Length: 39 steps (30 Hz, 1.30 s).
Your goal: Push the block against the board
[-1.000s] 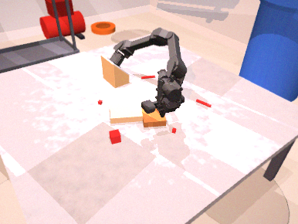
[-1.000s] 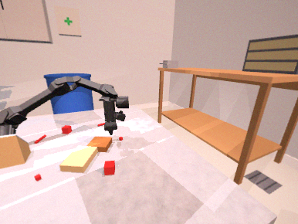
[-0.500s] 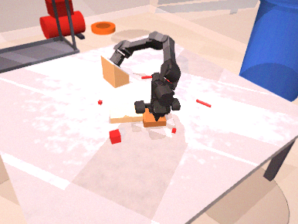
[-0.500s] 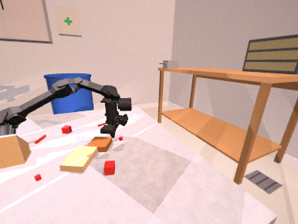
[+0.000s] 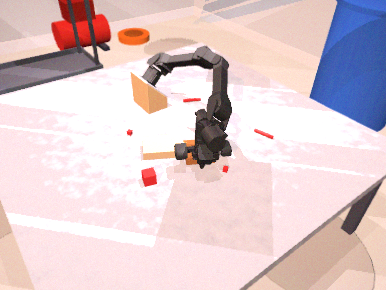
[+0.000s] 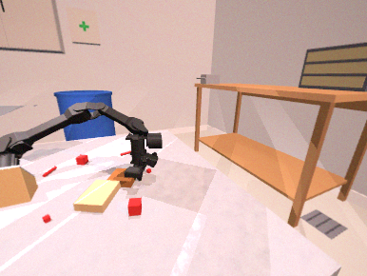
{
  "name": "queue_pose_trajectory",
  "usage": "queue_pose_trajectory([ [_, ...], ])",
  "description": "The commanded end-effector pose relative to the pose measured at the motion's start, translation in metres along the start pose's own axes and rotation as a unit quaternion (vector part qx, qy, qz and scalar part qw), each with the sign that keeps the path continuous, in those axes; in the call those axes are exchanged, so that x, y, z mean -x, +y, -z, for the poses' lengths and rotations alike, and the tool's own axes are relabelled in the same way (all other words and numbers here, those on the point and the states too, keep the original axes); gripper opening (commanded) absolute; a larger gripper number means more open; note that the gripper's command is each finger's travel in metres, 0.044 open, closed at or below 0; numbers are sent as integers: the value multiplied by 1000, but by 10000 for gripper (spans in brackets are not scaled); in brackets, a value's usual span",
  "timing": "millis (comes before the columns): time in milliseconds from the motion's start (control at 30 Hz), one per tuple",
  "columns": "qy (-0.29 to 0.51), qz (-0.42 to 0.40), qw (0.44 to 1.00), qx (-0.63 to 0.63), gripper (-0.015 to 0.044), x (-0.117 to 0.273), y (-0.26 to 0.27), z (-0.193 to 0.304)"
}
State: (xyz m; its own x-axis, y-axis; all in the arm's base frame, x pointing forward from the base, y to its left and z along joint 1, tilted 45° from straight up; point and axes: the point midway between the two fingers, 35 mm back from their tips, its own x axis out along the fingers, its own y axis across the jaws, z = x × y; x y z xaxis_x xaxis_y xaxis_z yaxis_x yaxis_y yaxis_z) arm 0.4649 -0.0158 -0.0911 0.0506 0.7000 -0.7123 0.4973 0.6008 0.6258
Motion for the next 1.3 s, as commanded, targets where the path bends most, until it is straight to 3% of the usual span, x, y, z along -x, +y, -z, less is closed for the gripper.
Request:
queue_pose_trajectory([
  [0,-3,-3,1000,-1,0,2,2,3],
  [1267,-2,-3,1000,-2,0,2,2,51],
])
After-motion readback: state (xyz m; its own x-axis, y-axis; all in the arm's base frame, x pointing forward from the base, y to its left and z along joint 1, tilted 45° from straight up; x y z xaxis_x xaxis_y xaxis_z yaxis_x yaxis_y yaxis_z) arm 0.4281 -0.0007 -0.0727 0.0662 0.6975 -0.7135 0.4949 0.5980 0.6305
